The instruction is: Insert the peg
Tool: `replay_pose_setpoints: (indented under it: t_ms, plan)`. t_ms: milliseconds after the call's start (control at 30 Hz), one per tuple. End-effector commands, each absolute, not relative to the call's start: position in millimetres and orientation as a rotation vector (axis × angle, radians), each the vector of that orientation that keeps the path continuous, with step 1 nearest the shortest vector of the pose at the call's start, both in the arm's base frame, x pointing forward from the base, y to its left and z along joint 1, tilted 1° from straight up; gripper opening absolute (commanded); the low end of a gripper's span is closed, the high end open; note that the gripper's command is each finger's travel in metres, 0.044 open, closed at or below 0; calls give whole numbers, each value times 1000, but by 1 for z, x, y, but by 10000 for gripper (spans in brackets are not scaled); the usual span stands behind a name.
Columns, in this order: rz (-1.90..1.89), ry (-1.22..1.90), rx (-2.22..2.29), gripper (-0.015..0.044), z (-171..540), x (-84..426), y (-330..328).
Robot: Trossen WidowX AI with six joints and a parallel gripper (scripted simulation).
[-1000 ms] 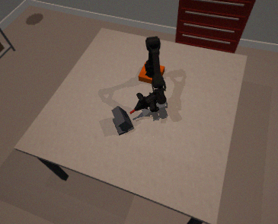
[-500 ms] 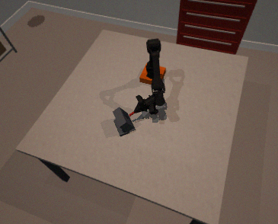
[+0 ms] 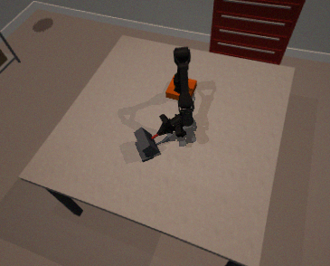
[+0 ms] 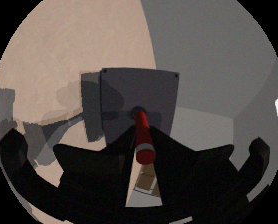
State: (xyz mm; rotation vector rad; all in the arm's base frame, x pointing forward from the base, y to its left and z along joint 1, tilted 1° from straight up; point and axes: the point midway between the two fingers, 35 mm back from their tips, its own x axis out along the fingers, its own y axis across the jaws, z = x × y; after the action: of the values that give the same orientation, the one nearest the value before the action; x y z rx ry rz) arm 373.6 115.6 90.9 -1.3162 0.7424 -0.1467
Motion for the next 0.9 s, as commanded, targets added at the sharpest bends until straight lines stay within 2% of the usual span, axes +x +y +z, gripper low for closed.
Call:
replay_pose_setpoints:
  t_ms: [0, 867]
  plan:
    - [-149, 742, -1312, 0, 92, 373, 116]
    - [-150, 742, -1313, 0, 86, 380, 112]
